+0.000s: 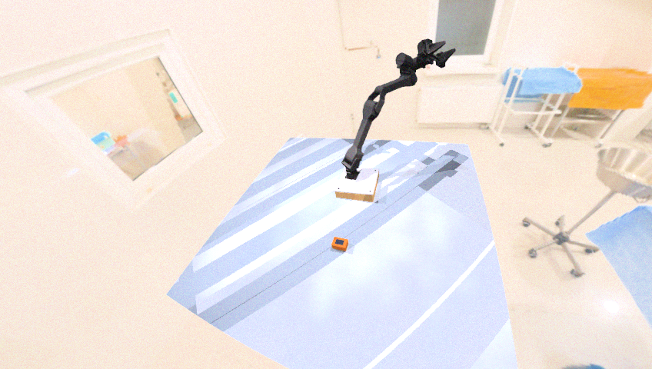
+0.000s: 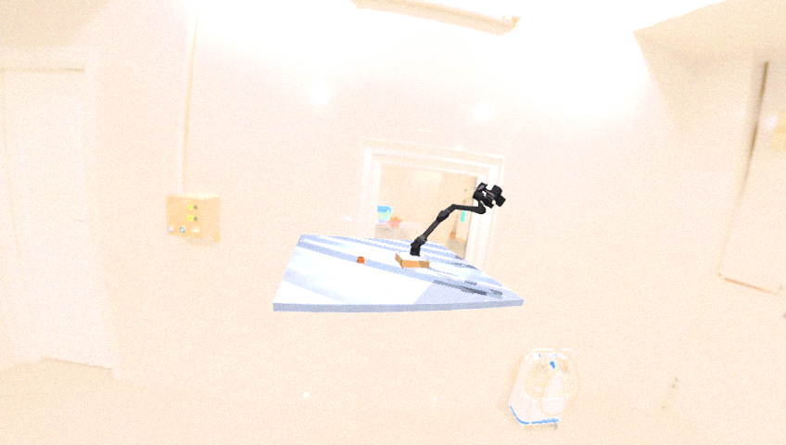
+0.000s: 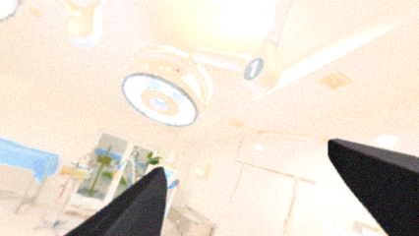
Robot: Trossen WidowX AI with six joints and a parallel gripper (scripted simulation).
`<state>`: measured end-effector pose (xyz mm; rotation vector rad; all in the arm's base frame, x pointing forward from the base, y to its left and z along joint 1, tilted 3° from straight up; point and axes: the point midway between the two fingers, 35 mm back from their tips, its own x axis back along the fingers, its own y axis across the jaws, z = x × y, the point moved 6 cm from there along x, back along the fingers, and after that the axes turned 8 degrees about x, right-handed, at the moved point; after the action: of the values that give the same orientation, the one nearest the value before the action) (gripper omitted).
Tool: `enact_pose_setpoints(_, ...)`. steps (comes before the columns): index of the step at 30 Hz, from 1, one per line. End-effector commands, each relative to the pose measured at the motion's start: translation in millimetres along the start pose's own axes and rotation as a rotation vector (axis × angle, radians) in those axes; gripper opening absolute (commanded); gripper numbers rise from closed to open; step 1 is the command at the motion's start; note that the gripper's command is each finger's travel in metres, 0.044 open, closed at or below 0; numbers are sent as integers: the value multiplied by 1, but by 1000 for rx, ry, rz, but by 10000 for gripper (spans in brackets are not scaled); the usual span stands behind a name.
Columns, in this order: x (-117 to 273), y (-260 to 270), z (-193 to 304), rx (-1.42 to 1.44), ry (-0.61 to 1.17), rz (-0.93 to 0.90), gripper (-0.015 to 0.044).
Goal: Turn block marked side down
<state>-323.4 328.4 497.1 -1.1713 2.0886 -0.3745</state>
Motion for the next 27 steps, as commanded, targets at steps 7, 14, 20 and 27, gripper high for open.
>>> enact_pose_setpoints(7,-59,3,39,44,-8,53,440)
enact_pose_setpoints(14,-131,3,106,163,52,62,440)
enact_pose_setpoints(20,-176,-10,163,230,123,60,440)
enact_pose_setpoints(27,-226,-24,255,317,247,-6,440)
